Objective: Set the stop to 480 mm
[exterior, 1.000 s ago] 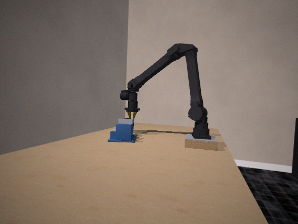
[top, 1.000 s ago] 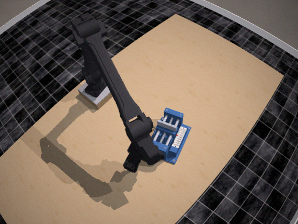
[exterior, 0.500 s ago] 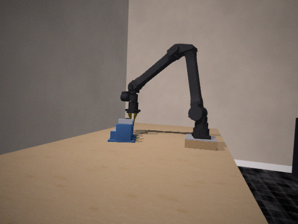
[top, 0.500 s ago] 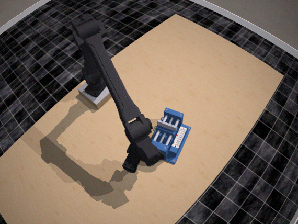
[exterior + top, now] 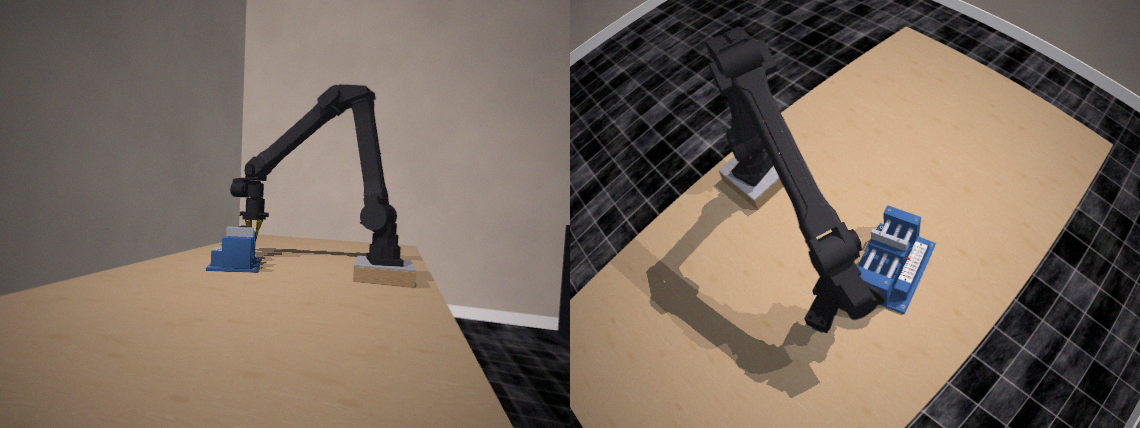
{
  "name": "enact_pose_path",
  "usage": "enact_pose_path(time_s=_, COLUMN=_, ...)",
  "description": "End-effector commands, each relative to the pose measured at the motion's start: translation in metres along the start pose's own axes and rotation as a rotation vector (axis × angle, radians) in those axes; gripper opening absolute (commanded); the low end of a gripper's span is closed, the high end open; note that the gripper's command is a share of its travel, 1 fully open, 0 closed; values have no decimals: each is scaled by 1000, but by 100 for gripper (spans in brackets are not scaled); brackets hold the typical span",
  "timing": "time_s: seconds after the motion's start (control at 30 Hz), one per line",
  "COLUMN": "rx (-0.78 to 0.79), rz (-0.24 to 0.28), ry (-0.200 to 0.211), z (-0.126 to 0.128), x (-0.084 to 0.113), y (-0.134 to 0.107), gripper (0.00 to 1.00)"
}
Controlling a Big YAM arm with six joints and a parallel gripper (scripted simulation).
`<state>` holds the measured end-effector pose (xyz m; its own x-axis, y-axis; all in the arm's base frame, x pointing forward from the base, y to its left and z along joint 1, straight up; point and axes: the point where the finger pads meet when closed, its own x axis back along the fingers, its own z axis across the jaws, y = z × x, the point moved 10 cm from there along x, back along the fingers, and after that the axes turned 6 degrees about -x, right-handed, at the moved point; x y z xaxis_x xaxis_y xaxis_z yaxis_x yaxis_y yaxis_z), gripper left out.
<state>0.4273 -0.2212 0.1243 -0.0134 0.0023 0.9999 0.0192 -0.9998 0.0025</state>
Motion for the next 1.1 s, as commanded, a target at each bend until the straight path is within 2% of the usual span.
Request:
enact_pose_path(time_s=0.0, rx=-2, rz=-8, ry=-6, z=-3, x=-8, y=6, gripper=6)
enact_pose_path(time_s=0.6, rx=-8, rz=-4, ry=-14, z=4, x=-22, y=1, gripper=6)
enact_pose_path(time_s=0.73, rx=0, rz=-31, ry=40, z=30, x=-10, y=5, gripper=6)
enact_pose_path(time_s=1.07, rx=-5, rz=-29, ry=40, z=38, x=-18, y=5, gripper=6)
